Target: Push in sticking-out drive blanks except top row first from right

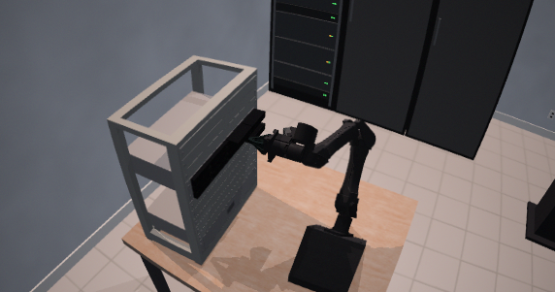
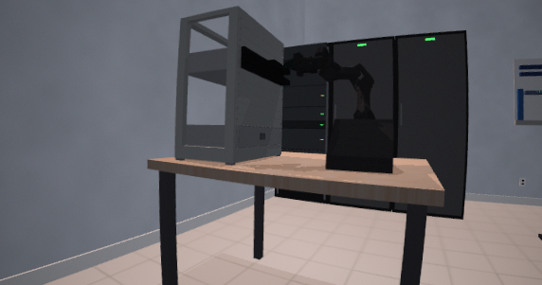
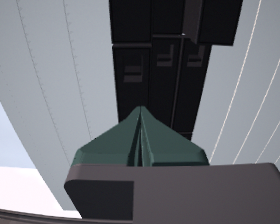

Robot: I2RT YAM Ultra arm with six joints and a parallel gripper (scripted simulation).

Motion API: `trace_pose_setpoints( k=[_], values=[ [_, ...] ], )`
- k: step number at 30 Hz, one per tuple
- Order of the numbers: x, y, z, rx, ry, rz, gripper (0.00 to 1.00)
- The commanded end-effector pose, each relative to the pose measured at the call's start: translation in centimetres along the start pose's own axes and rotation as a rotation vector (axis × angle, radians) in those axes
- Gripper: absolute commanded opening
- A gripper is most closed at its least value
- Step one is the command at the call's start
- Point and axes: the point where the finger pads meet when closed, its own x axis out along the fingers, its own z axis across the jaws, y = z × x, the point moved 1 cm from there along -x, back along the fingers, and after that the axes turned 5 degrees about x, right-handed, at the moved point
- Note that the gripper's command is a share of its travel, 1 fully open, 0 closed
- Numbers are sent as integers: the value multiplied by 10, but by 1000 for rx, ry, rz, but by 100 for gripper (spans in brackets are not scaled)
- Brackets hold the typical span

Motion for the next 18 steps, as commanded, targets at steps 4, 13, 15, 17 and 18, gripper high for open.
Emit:
trace_pose_setpoints(
  k=[4, 13, 15, 17, 18],
  values=[
    [-4, 1, 17, 5, -41, 27, 0],
    [-1, 13, 13, -14, -30, 37, 0],
    [-1, 14, 14, -14, -28, 35, 0],
    [0, 15, 15, -14, -26, 32, 0],
    [0, 15, 15, -14, -26, 32, 0]
  ],
)
